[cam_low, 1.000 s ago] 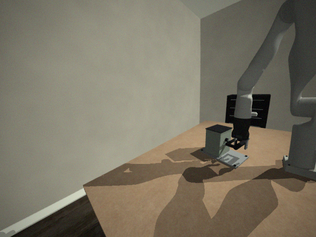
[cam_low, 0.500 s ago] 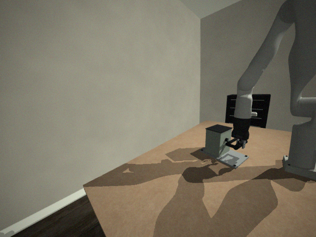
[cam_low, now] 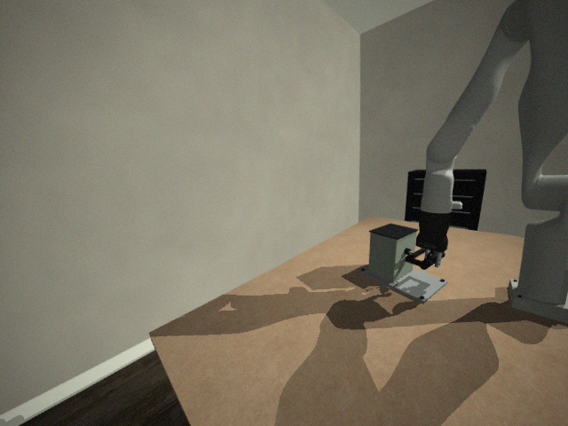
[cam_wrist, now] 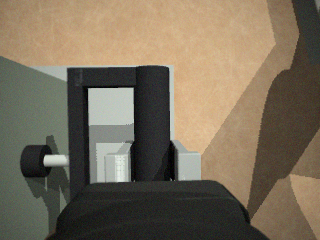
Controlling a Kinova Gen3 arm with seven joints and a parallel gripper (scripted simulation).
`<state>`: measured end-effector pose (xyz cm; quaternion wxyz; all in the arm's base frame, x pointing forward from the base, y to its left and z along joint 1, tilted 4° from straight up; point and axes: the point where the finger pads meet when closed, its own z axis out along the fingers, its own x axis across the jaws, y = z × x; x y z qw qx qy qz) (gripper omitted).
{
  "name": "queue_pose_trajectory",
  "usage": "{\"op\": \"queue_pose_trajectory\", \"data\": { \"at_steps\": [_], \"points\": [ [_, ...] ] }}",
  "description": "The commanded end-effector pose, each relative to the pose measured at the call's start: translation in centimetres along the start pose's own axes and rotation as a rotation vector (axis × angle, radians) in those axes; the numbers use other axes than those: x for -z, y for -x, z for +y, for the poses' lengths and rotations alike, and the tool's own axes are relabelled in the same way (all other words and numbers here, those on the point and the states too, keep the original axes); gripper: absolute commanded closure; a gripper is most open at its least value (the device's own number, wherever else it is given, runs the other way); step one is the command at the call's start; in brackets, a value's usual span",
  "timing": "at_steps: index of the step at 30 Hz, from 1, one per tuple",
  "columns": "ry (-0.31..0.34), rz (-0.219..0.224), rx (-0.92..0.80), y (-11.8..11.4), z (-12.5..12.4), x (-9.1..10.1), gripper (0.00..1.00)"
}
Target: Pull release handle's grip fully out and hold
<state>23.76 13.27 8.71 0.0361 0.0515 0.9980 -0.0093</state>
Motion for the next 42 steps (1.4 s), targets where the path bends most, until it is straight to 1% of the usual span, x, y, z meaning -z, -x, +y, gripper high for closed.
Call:
{"op": "queue_pose_trajectory", "data": {
  "at_steps": [1,42],
  "points": [
    [0.001,0.000,0.000,0.00,0.03,0.02,1.00],
    [0.001,0.000,0.000,0.00,0.03,0.02,1.00]
  ]
}}
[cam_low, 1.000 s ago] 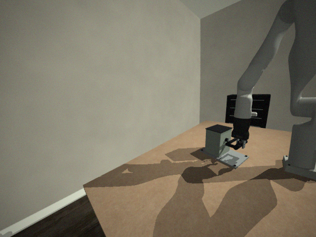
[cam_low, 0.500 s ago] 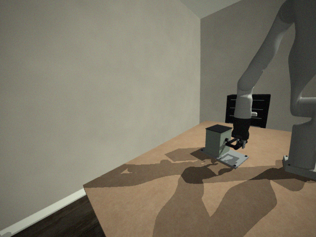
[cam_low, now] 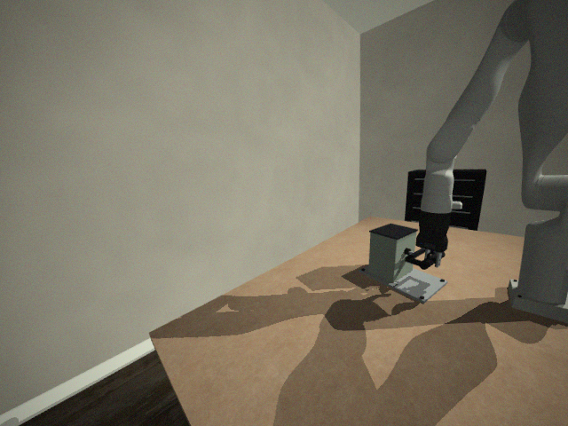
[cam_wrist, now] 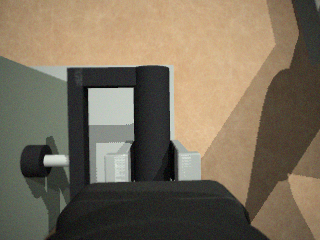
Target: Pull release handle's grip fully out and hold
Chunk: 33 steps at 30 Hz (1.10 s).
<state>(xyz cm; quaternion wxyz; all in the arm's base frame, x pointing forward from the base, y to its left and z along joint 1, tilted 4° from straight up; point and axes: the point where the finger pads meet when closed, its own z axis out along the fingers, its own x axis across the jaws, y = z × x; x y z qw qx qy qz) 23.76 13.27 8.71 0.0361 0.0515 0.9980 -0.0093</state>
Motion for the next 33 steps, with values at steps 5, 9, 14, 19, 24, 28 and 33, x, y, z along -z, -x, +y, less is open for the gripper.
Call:
{"op": "queue_pose_trajectory", "data": {
  "at_steps": [5,9,14,19,24,28,33],
  "points": [
    [0.001,0.000,0.000,0.0,0.0,0.0,1.00],
    [0.001,0.000,0.000,-0.2,0.0,0.0,1.00],
    [0.001,0.000,0.000,-0.8,0.0,0.0,1.00],
    [0.001,0.000,0.000,-1.9,0.0,0.0,1.00],
    [0.001,0.000,0.000,-2.6,0.0,0.0,1.00],
    [0.001,0.000,0.000,-3.6,0.0,0.0,1.00],
    [0.001,0.000,0.000,-4.6,0.0,0.0,1.00]
  ]
}}
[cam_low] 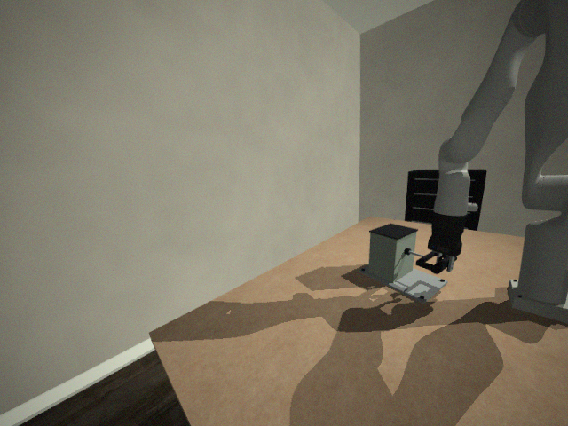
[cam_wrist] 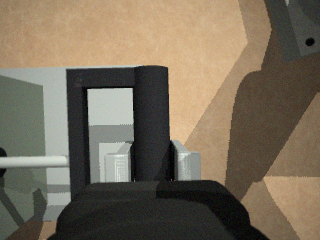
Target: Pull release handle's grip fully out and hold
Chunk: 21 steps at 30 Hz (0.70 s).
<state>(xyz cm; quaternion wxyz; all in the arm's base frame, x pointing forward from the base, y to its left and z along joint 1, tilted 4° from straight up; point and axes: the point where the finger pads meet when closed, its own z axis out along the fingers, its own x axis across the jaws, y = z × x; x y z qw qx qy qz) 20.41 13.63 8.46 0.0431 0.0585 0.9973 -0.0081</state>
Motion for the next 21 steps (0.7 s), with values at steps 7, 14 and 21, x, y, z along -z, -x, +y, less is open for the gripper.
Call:
{"op": "queue_pose_trajectory", "data": {
  "at_steps": [7,14,21],
  "points": [
    [-0.002,0.014,0.014,-2.02,-0.02,0.06,1.00],
    [-0.002,0.014,0.014,-2.43,-0.03,0.06,1.00],
    [-0.002,0.014,0.014,-2.45,-0.03,0.06,1.00]
  ]
}}
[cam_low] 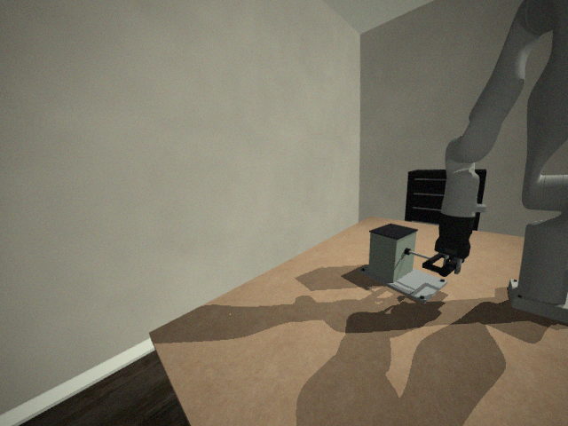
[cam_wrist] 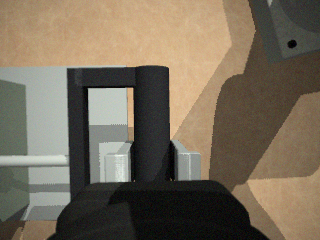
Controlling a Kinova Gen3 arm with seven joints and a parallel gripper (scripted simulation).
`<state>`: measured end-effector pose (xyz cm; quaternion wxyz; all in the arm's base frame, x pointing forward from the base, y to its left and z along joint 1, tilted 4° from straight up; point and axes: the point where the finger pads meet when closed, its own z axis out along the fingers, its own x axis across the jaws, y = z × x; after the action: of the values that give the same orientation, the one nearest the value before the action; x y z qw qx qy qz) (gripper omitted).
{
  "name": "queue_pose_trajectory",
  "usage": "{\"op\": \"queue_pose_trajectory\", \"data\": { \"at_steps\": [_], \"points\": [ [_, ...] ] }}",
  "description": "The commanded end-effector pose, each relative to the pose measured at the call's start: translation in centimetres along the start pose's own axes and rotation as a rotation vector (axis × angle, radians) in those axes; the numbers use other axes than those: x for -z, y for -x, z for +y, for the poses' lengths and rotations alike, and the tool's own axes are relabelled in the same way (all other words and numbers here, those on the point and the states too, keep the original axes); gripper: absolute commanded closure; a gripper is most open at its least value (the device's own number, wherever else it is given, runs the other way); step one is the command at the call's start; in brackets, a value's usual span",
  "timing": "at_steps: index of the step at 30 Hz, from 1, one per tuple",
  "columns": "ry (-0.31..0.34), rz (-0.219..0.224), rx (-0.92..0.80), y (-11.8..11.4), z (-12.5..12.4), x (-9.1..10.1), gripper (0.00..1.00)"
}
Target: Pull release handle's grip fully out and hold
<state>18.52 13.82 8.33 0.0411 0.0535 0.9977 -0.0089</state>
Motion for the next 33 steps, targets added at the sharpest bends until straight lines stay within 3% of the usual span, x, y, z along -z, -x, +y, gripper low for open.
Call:
{"op": "queue_pose_trajectory", "data": {
  "at_steps": [1,33],
  "points": [
    [0.000,0.010,0.004,-0.54,0.01,0.02,1.00],
    [0.000,0.010,0.004,-1.02,0.01,0.03,1.00]
  ]
}}
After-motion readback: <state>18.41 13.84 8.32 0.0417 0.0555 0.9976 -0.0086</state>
